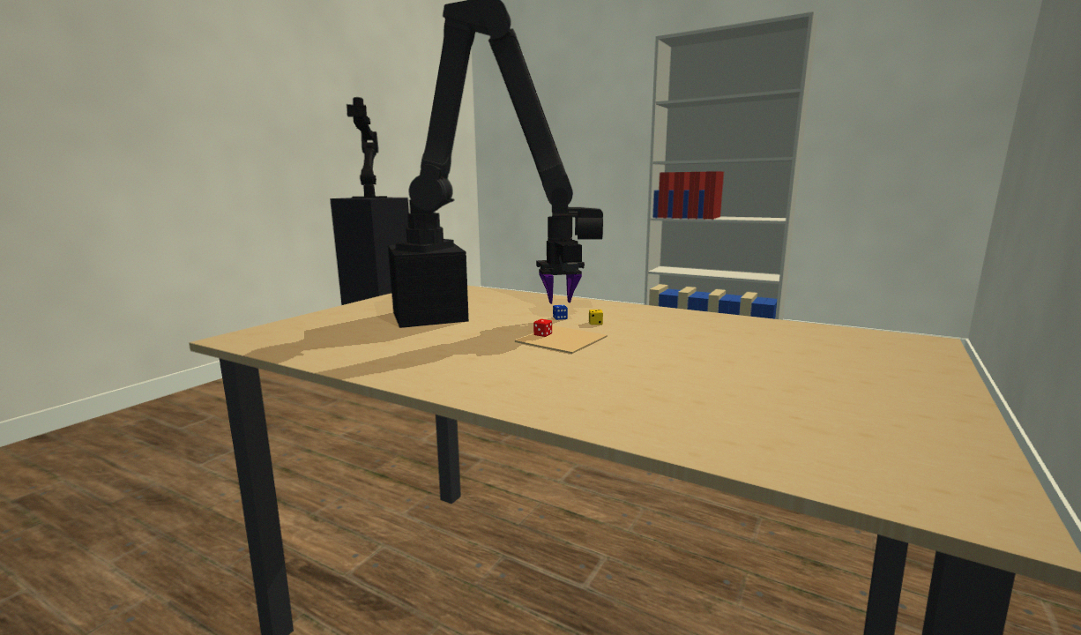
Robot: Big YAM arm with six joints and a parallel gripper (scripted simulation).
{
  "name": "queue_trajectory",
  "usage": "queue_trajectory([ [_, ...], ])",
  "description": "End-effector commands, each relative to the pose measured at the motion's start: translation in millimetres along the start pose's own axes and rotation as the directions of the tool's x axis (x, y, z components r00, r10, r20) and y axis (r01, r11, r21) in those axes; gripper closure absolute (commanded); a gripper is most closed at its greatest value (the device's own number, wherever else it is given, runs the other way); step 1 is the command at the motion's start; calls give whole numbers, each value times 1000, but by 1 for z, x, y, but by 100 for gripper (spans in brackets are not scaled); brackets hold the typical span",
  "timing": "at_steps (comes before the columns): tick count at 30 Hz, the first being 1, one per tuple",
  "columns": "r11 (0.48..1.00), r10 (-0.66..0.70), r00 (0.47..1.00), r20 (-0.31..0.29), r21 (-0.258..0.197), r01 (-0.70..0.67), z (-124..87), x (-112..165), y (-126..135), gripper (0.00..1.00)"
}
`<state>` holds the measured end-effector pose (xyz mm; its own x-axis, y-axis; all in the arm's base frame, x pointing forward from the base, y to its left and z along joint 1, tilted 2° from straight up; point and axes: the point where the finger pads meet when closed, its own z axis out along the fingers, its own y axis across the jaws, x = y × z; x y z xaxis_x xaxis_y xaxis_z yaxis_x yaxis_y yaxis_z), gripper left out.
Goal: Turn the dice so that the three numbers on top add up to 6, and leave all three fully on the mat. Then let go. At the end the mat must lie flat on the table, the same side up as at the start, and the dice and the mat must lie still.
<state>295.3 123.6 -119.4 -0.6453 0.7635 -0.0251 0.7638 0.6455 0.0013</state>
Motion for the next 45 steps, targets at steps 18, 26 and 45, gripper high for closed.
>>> queue_trajectory([
  [18, 1000, 1, 1000, 14, -28, -1, -4, -8, 14, 55],
  [26, 1000, 1, 1000, 14, -28, -1, -4, -8, 14, 55],
  [45, 1000, 1, 1000, 13, -26, -1, -2, -8, 14, 55],
])
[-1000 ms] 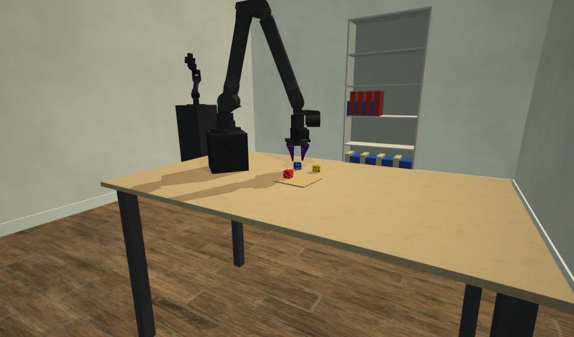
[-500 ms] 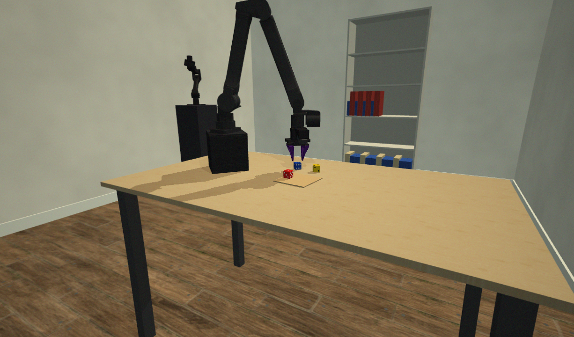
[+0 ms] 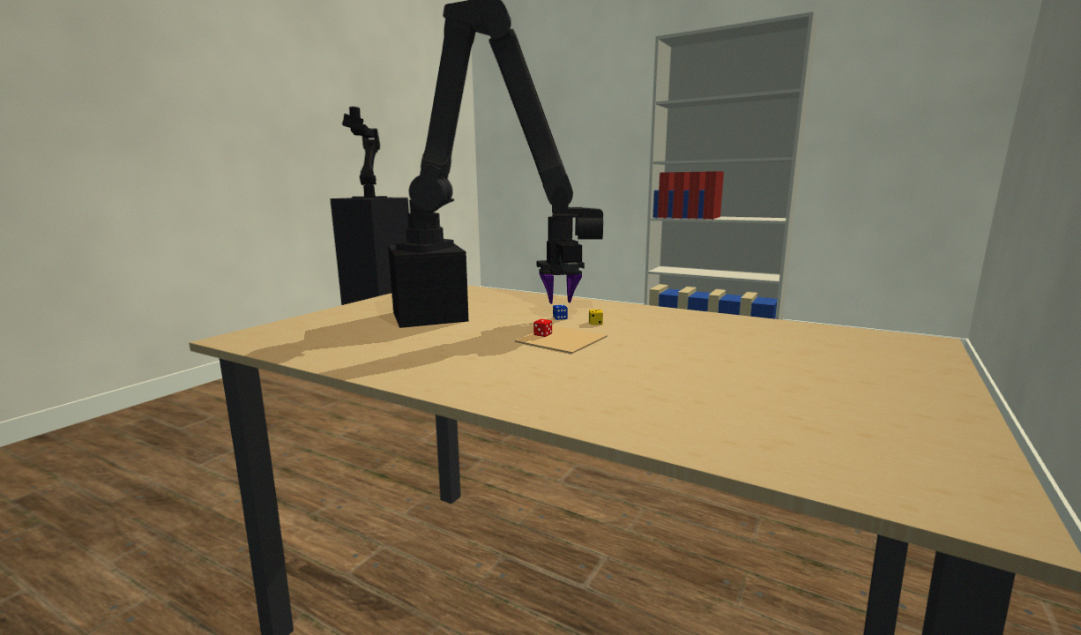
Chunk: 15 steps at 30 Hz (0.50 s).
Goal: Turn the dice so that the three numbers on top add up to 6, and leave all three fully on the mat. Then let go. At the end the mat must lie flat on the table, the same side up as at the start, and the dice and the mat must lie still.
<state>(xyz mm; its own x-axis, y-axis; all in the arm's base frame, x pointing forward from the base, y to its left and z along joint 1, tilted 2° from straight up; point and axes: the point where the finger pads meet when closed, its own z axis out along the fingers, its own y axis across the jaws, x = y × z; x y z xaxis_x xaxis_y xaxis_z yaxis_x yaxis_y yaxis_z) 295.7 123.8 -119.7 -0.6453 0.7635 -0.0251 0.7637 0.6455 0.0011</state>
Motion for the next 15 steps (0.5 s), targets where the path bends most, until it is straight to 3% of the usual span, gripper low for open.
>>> queue_trajectory([
  [1, 999, 1, 1000, 15, -33, -1, -3, -8, 15, 55],
  [15, 1000, 1, 1000, 13, -26, -1, 24, -8, 14, 55],
])
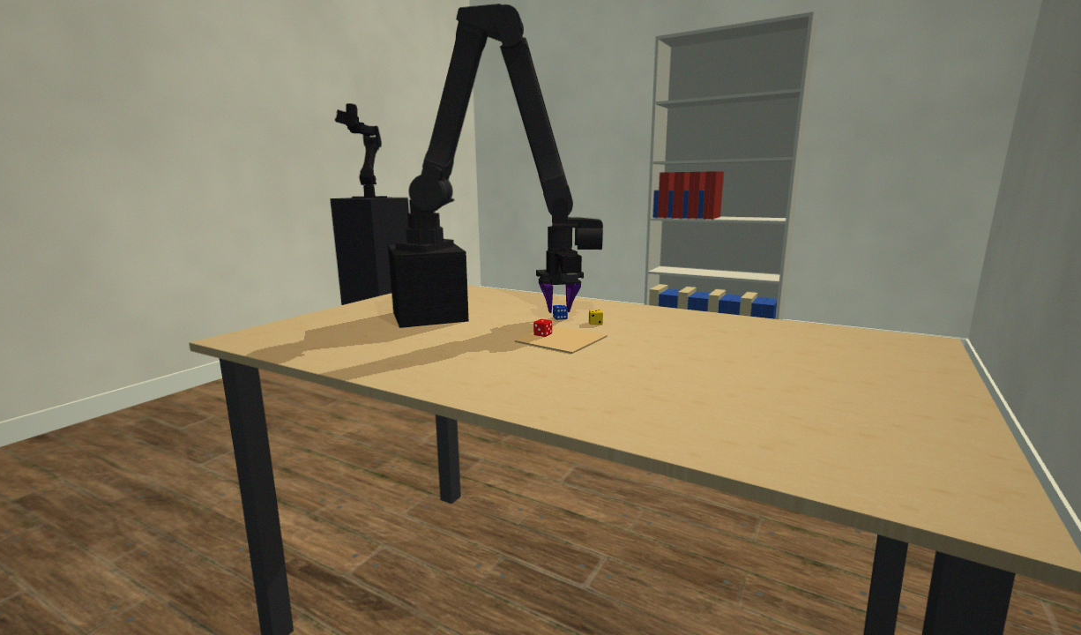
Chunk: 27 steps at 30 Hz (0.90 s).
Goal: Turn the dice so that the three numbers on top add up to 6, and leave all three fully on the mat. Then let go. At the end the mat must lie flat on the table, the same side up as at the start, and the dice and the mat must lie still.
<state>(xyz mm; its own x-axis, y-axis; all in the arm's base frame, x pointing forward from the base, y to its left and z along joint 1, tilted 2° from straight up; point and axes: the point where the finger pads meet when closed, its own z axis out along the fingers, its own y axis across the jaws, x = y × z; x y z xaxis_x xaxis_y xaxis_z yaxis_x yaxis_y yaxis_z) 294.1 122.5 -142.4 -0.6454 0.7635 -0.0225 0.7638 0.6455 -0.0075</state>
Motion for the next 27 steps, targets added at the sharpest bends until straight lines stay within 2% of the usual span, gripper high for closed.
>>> queue_trajectory([
  [1, 999, 1, 1000, 16, -35, -1, 1, -8, 16, 55],
  [3, 999, 2, 1000, 21, -51, -1, -3, -9, 19, 55],
  [4, 999, 1, 1000, 16, -35, 0, 5, -8, 15, 55],
  [10, 1000, 1, 1000, 13, -28, 0, 13, -7, 11, 55],
  [12, 998, 2, 1000, 24, -61, -1, 3, -10, 21, 55],
  [27, 999, 2, 1000, 21, -52, -1, 5, -9, 18, 55],
])
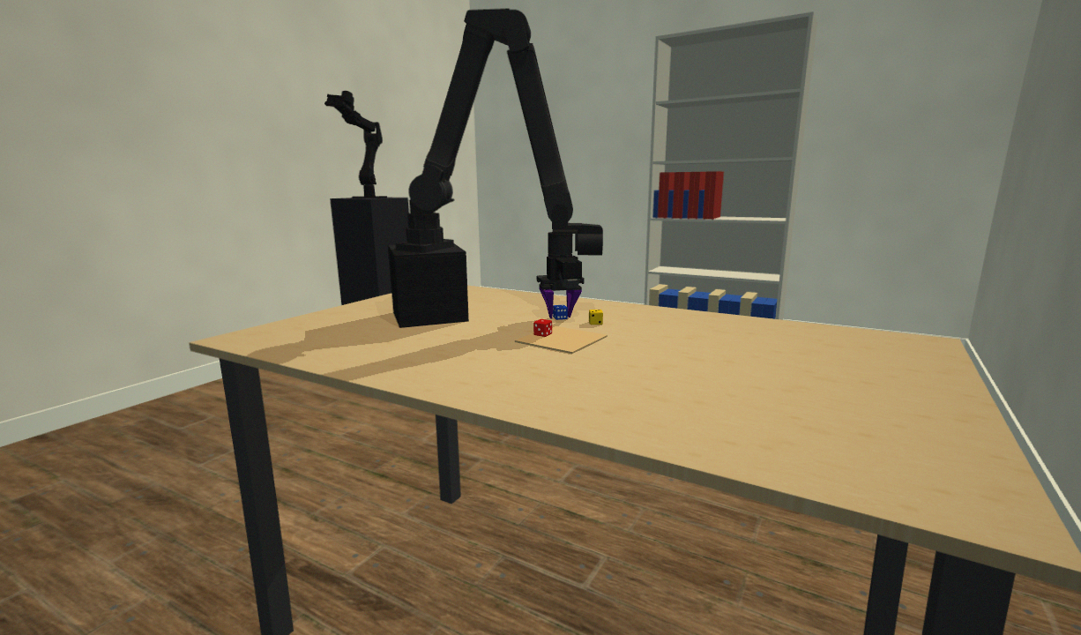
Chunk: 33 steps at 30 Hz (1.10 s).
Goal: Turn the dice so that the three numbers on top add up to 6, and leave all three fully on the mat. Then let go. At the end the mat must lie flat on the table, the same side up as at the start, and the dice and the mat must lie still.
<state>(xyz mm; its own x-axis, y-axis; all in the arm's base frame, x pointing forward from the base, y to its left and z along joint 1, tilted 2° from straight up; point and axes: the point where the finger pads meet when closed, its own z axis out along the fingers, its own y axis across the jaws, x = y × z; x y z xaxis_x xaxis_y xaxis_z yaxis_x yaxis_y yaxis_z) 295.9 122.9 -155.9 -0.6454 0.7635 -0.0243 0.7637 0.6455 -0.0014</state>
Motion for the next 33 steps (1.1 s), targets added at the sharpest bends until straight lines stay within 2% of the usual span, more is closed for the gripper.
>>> queue_trajectory([
  [1, 999, 2, 1000, 19, -46, -1, -8, -9, 16, 55],
  [21, 999, 2, 1000, 19, -46, -1, -8, -9, 16, 55],
  [22, 999, 2, 1000, 19, -46, -1, -8, -9, 16, 74],
  [33, 999, 2, 1000, 19, -46, -2, -8, -8, 16, 74],
])
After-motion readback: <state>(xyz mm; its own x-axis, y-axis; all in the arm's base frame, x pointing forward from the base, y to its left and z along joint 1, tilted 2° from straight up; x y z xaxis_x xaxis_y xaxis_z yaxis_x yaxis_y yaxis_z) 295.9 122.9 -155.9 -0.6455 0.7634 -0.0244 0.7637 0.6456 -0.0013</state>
